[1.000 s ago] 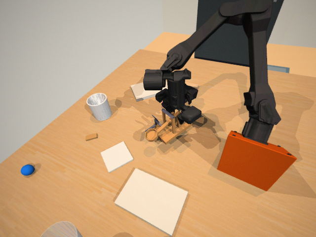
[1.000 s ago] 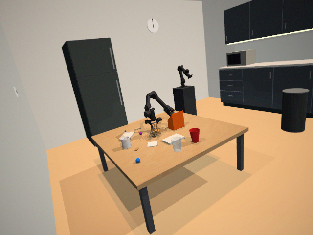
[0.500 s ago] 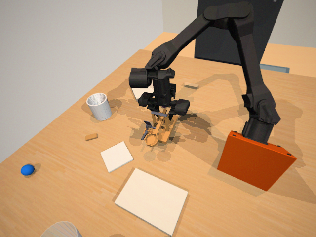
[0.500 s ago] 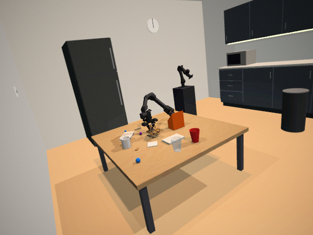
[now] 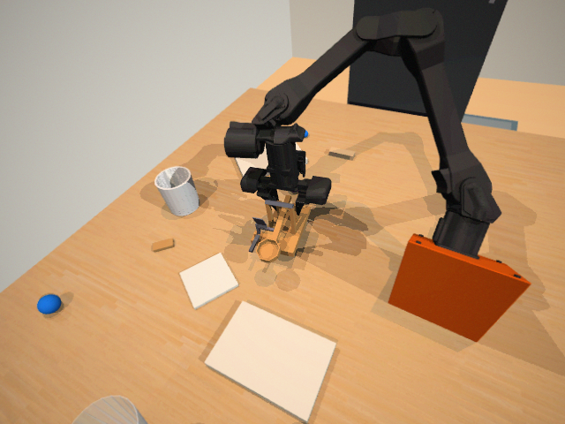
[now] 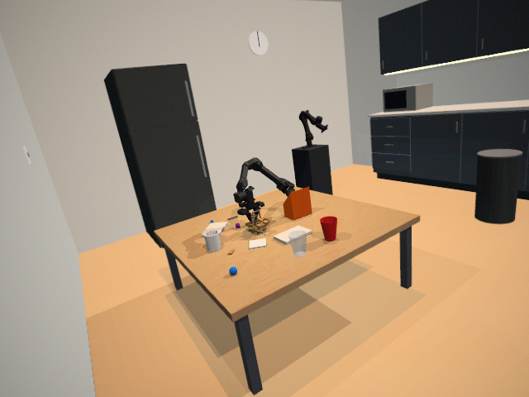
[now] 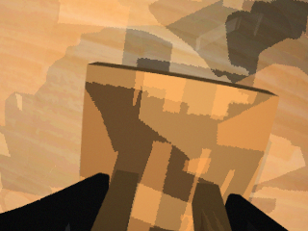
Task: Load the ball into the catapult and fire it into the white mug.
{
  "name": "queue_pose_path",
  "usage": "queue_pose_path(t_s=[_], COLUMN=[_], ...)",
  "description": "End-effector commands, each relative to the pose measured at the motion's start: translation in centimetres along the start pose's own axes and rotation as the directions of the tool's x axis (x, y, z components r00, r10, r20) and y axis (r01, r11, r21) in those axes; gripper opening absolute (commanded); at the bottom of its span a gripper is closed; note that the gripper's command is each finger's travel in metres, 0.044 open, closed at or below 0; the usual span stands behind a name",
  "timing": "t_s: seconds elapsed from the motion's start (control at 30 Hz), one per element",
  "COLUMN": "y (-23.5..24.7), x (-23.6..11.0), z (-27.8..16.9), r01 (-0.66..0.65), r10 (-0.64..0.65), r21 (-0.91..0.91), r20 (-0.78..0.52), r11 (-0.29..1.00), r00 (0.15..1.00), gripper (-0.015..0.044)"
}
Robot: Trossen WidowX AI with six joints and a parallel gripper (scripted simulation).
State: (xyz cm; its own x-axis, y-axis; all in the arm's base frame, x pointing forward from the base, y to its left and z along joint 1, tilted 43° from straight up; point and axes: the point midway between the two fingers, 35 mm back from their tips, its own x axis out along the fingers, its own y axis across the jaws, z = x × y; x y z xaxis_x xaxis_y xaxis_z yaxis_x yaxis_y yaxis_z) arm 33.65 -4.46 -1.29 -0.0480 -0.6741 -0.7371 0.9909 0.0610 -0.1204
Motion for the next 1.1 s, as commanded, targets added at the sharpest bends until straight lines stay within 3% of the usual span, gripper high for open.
queue_pose_path(t_s=[0.0, 0.87, 1.07], y=[0.3, 0.2, 0.2], x=[0.2, 3.4, 3.4], z=[0.0, 0.1, 0.1], r01=[-0.012, -0.002, -0.002], r10=[0.012, 0.002, 0.002], r21=[-0.005, 0.002, 0.002], r20=[0.002, 0.001, 0.001], r11=[1.000, 1.000, 1.000], r00=[1.000, 1.000, 1.000], gripper=[0.0000, 0.0000, 0.0157])
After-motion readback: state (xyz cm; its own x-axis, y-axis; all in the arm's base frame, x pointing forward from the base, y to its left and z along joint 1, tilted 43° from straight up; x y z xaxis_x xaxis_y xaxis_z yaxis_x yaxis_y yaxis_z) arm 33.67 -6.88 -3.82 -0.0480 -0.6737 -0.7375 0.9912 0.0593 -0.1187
